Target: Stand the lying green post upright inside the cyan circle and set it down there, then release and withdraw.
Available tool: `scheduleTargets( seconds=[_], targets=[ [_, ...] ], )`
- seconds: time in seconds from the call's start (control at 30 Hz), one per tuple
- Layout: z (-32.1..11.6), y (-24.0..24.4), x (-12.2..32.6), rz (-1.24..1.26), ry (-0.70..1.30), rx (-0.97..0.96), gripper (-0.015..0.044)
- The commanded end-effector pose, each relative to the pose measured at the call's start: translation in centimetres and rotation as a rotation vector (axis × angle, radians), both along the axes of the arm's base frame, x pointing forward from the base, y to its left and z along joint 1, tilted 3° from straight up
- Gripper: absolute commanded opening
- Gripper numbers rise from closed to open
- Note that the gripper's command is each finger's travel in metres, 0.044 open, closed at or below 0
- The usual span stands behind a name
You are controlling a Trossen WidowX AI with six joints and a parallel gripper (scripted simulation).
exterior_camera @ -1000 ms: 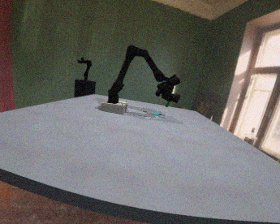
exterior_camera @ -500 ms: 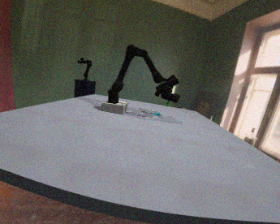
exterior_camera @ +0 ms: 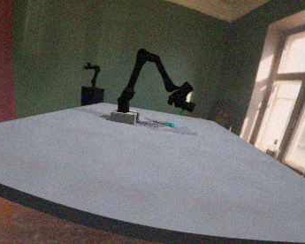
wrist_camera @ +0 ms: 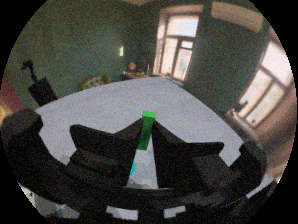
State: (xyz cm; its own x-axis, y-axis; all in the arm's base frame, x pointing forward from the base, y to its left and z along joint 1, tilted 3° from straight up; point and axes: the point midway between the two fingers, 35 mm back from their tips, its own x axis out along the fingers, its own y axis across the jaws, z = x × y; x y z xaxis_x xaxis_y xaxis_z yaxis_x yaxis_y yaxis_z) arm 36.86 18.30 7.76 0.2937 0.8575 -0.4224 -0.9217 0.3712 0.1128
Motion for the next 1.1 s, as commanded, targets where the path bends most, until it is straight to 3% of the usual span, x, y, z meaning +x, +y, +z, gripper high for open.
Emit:
scheduleTargets(
  seconds=[0.0,1.07],
  targets=[
    [0.0,-0.2,-0.4,0.004,-0.001,0.023,0.0023],
    [1.0,-1.7,-2.5,0.054,-0.088,0.168,0.0023]
  ],
)
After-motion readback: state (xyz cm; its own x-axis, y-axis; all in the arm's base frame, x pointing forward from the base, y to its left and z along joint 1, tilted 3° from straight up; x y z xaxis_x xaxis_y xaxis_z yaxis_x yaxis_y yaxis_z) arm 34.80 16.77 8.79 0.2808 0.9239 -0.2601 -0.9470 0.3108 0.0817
